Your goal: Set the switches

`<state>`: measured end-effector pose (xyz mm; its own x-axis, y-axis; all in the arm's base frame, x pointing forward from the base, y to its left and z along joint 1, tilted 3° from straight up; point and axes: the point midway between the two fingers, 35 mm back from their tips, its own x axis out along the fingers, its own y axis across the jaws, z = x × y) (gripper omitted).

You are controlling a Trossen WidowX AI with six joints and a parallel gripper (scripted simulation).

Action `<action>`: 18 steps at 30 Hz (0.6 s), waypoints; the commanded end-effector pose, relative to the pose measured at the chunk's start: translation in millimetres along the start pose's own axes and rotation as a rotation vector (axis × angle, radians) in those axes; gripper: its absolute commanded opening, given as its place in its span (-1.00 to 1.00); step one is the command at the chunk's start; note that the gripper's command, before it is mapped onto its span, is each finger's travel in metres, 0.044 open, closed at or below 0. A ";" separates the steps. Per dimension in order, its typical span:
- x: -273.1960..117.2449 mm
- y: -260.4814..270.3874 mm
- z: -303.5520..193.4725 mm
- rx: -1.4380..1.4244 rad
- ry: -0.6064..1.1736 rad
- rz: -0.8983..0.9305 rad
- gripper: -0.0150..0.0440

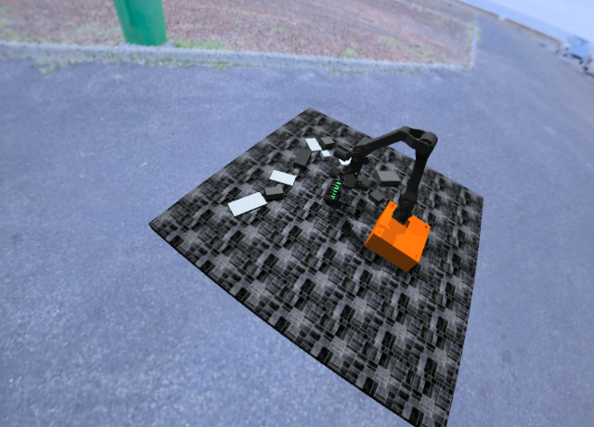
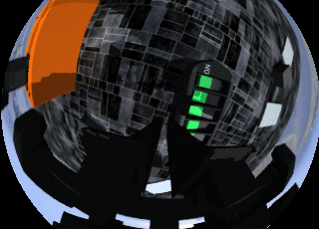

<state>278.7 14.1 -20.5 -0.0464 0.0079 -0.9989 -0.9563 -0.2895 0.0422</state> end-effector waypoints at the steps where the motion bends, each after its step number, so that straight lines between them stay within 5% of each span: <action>1: -29.3 -2.9 -0.9 0.000 0.003 -0.013 -0.14; 9: -48.0 -1.5 -0.6 0.000 0.003 -0.013 0.58; 18: -48.0 -1.5 -0.6 0.000 0.003 -0.013 -0.22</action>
<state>281.9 13.5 25.3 -0.0378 0.0083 -0.9993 -0.9574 -0.2868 0.0339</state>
